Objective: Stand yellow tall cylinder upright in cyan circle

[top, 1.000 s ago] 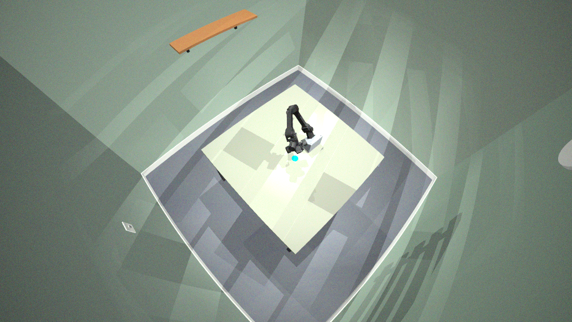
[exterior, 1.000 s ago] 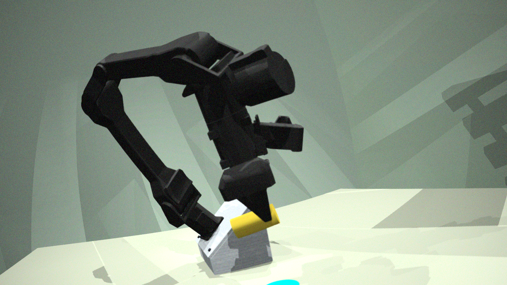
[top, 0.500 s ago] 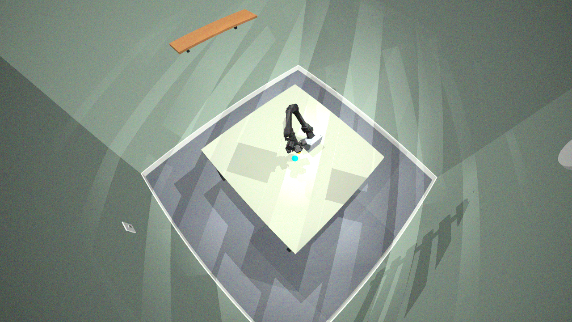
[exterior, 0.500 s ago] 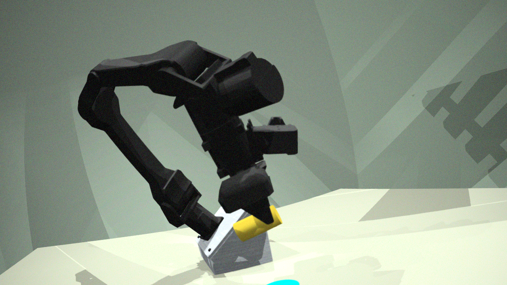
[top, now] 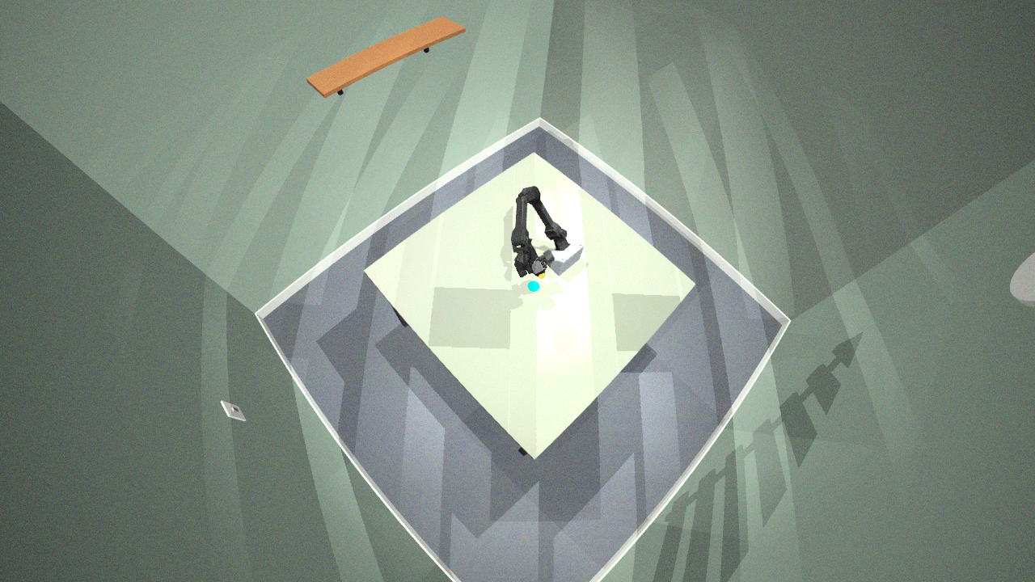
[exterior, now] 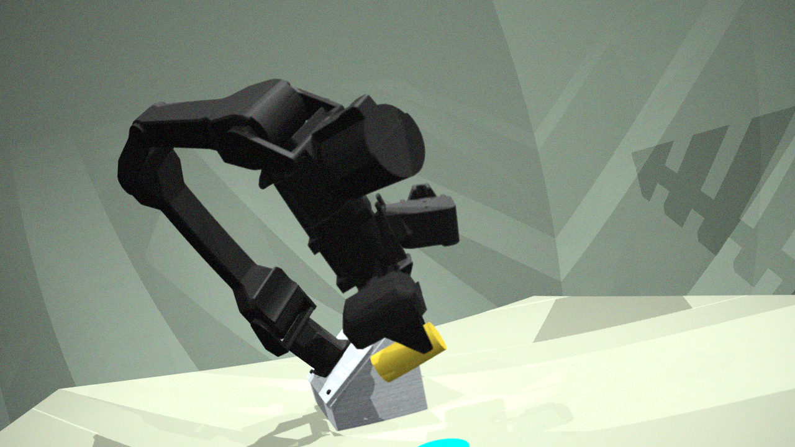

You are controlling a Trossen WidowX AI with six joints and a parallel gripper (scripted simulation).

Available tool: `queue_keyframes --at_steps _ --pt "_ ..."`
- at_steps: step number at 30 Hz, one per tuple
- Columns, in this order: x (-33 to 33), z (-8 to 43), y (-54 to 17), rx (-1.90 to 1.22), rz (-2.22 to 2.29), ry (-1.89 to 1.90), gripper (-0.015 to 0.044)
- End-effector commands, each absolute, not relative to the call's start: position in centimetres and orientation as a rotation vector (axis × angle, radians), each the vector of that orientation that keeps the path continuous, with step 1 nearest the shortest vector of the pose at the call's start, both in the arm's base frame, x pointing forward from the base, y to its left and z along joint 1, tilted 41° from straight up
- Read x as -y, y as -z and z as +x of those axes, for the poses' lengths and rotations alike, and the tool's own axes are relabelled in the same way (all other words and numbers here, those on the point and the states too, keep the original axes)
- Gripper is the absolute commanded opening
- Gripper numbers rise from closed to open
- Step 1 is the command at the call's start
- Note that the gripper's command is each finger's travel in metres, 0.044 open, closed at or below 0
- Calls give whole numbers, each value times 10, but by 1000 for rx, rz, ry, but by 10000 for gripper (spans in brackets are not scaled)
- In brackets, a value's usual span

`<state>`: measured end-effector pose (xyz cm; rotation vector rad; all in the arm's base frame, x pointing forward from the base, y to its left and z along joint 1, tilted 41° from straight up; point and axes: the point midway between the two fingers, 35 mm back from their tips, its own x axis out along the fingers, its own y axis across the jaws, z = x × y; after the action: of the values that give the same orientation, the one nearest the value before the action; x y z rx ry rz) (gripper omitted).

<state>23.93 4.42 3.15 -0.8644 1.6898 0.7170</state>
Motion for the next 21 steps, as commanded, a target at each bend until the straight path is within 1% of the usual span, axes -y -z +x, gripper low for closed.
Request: queue_keyframes --at_steps 1,21 --pt "-45 239 -32 -1664 -843 -739 105" --pt "-44 237 -30 -1557 -748 -822 105"
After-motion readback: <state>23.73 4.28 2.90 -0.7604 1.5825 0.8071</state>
